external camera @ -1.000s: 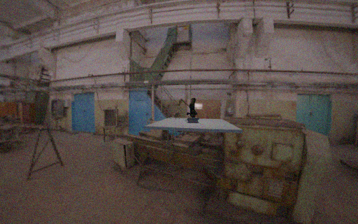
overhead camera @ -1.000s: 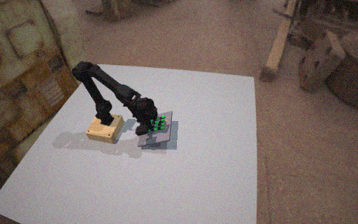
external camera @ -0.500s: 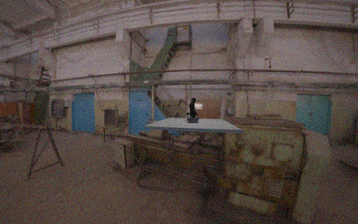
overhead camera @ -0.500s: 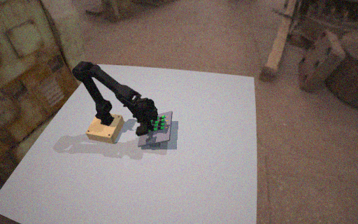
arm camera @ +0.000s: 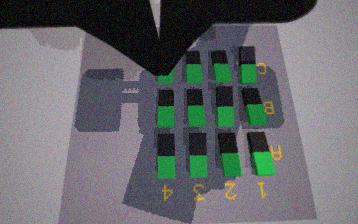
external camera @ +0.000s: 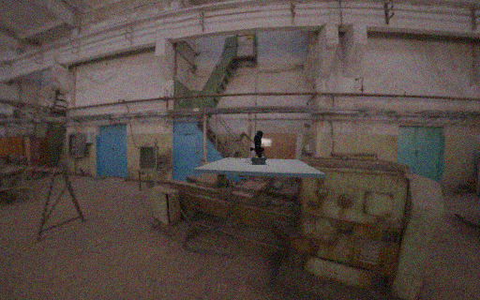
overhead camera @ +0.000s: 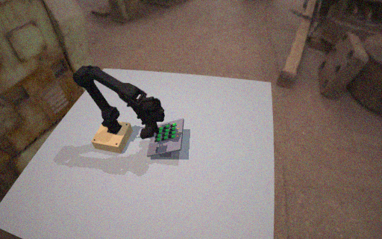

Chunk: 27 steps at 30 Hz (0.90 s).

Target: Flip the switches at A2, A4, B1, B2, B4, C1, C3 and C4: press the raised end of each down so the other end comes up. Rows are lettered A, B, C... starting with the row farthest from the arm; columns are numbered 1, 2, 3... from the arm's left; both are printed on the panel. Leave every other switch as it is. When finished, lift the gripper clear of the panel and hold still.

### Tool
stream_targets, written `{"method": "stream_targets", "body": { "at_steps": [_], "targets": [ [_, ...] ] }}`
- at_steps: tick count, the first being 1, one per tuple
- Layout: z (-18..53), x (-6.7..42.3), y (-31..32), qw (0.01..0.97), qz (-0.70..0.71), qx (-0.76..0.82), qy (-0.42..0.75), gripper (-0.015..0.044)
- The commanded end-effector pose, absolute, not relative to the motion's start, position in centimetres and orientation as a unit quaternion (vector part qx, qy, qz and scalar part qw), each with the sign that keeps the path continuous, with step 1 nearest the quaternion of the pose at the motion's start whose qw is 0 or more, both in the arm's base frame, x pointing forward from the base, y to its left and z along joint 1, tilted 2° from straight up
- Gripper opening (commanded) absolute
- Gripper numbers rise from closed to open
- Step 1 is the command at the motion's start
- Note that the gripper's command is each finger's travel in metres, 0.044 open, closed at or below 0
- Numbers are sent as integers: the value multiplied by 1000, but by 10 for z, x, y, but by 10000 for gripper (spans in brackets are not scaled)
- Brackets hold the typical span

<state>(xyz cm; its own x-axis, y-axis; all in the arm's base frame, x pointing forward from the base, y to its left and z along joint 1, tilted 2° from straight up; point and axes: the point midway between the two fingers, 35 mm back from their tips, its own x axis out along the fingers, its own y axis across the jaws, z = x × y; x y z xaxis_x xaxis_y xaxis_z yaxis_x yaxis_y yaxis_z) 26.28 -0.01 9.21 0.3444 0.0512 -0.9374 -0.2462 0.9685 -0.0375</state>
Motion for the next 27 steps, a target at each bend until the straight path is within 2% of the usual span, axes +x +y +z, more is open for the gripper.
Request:
{"method": "stream_targets", "body": {
  "at_steps": [1,4,12,27],
  "targets": [
    [110,258,-1,816,91,-88,564,0],
    [108,254,6,815,91,-88,565,0],
    [93,204,63,814,93,-85,566,0],
    [55,215,66,822,95,-84,555,0]
  ]
}}
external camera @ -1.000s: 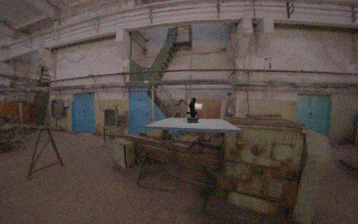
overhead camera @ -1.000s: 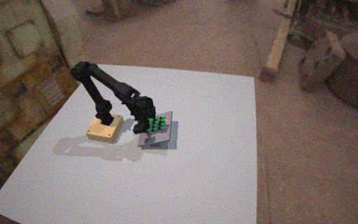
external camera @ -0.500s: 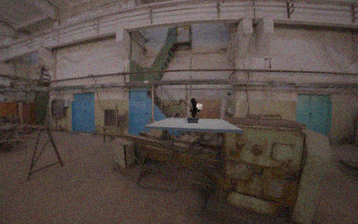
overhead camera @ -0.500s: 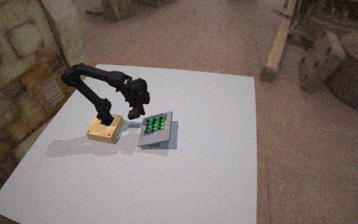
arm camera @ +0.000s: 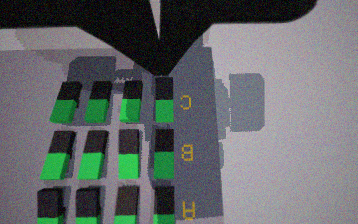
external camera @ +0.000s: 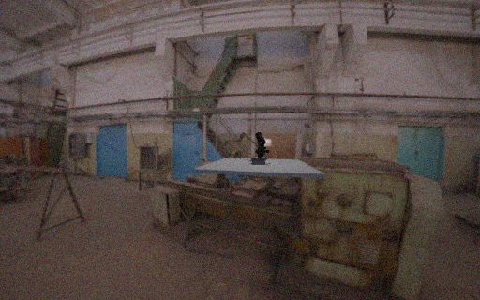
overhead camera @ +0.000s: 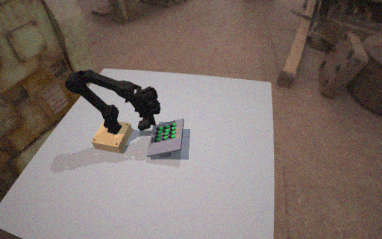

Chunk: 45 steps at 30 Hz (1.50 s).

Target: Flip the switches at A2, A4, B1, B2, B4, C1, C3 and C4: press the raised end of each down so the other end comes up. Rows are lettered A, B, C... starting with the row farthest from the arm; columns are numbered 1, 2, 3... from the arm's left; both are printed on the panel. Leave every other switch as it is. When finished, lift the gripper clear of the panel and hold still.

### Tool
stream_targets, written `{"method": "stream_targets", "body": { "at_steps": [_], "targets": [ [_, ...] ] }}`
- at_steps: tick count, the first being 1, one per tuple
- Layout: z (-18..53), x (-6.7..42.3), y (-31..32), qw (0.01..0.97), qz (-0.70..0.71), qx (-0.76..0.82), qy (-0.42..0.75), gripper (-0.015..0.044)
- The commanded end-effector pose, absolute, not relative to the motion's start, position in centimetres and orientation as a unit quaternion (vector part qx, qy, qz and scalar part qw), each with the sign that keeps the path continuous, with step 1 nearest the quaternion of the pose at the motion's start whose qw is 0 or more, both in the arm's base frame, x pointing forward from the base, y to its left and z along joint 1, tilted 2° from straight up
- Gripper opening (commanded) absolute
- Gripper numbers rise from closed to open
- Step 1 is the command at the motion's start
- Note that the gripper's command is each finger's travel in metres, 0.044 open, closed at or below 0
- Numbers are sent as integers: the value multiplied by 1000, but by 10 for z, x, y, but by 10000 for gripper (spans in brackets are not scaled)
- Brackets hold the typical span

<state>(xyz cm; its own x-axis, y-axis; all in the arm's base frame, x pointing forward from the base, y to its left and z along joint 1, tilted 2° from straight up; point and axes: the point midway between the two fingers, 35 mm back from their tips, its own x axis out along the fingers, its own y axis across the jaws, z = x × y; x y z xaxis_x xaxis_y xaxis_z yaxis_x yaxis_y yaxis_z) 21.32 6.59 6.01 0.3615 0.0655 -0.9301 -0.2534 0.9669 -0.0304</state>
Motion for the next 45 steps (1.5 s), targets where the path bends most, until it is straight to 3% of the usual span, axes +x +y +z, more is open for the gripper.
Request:
{"method": "stream_targets", "body": {
  "at_steps": [1,45],
  "targets": [
    [51,216,66,822,95,-84,555,0],
    [35,222,67,822,94,-84,555,0]
  ]
}}
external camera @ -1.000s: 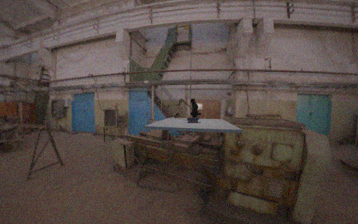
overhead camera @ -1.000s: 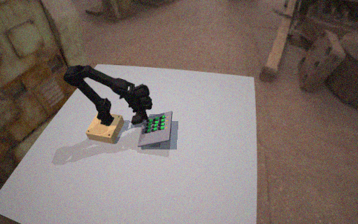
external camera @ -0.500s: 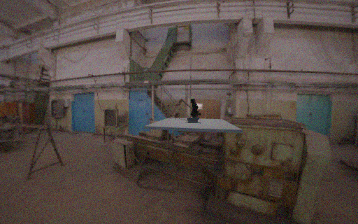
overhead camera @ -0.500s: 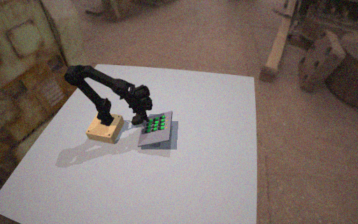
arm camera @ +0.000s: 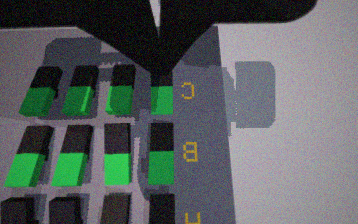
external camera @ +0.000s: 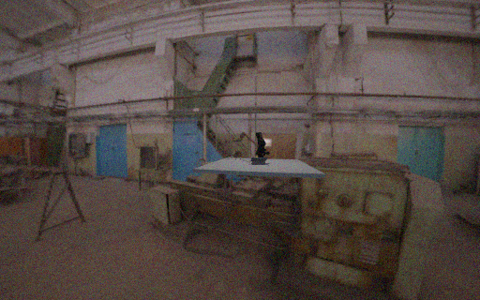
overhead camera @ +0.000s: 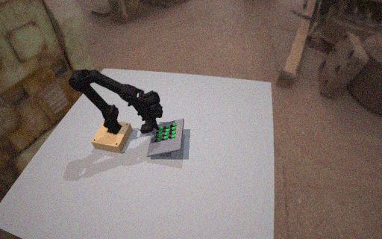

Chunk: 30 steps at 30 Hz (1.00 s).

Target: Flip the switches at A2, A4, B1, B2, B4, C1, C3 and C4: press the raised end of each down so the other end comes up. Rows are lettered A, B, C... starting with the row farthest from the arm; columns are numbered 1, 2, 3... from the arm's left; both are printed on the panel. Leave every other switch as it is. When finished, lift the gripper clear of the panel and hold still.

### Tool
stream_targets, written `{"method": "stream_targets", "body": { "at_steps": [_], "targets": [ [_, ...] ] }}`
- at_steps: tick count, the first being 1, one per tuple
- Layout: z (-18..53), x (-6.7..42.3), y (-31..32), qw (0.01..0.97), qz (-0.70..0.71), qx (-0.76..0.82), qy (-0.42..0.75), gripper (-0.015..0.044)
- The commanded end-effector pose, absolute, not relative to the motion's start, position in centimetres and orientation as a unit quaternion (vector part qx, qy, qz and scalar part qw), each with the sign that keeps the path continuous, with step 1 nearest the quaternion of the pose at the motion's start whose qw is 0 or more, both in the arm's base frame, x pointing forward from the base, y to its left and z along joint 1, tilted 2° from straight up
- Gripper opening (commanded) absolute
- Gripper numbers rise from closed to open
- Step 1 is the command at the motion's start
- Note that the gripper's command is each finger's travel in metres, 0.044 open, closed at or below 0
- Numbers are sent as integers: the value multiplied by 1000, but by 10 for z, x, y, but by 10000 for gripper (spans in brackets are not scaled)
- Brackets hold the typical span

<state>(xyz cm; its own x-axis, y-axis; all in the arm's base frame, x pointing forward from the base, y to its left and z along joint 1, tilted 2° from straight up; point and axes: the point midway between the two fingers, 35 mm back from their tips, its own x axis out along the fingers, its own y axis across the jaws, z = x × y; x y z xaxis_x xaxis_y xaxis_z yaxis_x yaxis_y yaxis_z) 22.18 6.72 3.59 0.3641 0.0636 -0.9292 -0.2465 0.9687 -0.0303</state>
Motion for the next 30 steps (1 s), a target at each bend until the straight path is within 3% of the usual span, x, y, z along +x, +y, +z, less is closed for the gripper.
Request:
{"method": "stream_targets", "body": {
  "at_steps": [1,30],
  "targets": [
    [35,222,67,822,94,-84,555,0],
    [32,224,67,822,94,-84,555,0]
  ]
}}
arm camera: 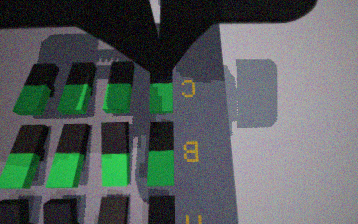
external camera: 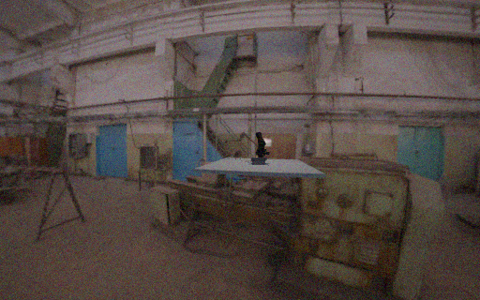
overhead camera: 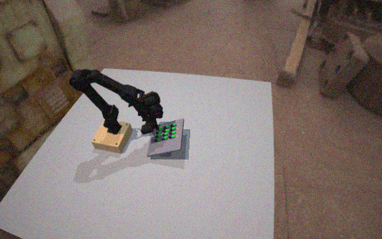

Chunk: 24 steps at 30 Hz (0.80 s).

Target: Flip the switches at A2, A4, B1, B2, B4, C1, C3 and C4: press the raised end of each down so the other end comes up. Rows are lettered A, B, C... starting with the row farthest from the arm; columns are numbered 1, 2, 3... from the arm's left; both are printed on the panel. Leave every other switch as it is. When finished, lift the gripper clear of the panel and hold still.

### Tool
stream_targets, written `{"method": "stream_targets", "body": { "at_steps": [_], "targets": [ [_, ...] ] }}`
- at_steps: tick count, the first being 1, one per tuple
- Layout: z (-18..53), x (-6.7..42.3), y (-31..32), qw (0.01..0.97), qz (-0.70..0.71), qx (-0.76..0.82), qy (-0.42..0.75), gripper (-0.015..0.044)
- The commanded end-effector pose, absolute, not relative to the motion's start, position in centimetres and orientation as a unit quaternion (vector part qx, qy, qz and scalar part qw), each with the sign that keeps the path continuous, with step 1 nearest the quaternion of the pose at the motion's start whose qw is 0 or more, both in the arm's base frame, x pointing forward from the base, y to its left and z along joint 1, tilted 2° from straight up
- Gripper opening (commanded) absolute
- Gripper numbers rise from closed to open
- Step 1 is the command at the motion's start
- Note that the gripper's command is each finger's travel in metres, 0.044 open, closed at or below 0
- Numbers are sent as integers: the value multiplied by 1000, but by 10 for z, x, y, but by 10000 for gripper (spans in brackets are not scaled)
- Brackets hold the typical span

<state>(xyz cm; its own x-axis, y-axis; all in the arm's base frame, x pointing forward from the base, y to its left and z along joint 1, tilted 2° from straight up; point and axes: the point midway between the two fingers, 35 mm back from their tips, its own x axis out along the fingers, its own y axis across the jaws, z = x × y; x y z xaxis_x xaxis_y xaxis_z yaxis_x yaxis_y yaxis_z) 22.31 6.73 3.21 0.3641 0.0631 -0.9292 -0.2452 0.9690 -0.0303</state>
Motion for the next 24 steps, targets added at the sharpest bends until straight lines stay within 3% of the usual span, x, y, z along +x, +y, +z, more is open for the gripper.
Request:
{"method": "stream_targets", "body": {
  "at_steps": [1,15,24],
  "targets": [
    [32,224,67,822,94,-84,555,0],
    [93,202,64,815,93,-85,566,0],
    [101,232,18,815,92,-87,565,0]
  ]
}}
